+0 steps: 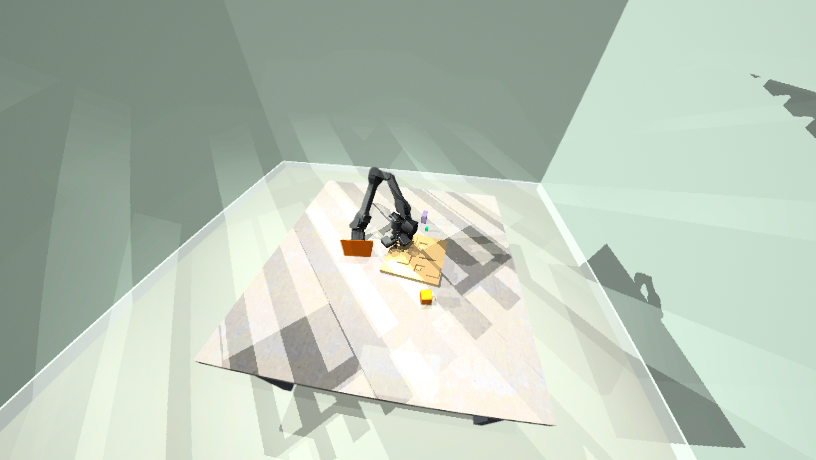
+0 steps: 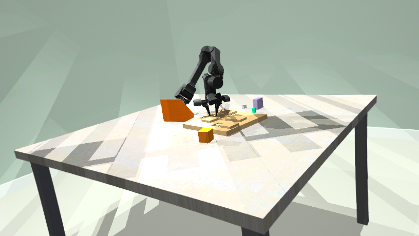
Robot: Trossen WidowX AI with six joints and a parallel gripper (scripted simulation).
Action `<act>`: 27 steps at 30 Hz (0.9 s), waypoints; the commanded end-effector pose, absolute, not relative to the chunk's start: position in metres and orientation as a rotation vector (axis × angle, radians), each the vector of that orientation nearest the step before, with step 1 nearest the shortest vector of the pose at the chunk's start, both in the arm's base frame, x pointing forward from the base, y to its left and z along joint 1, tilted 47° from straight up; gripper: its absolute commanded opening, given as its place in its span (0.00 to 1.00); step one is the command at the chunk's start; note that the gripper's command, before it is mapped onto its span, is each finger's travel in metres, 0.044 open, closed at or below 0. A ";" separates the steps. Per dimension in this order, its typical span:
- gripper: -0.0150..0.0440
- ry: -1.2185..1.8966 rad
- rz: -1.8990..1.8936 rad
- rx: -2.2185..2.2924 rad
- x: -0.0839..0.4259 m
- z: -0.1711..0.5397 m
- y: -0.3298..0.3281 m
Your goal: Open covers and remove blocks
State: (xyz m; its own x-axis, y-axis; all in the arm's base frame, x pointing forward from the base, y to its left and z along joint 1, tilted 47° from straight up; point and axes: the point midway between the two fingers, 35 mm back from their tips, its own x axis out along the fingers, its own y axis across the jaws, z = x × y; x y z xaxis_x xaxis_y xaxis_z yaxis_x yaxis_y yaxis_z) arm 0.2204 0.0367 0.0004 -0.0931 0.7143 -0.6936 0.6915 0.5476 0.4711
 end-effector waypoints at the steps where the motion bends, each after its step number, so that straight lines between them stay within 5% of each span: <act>1: 0.49 1.806 0.029 1.162 0.220 0.000 0.037; 10: 0.39 1.806 0.029 1.162 0.220 0.000 0.037; 27: 0.39 1.805 0.027 1.163 0.223 0.012 0.024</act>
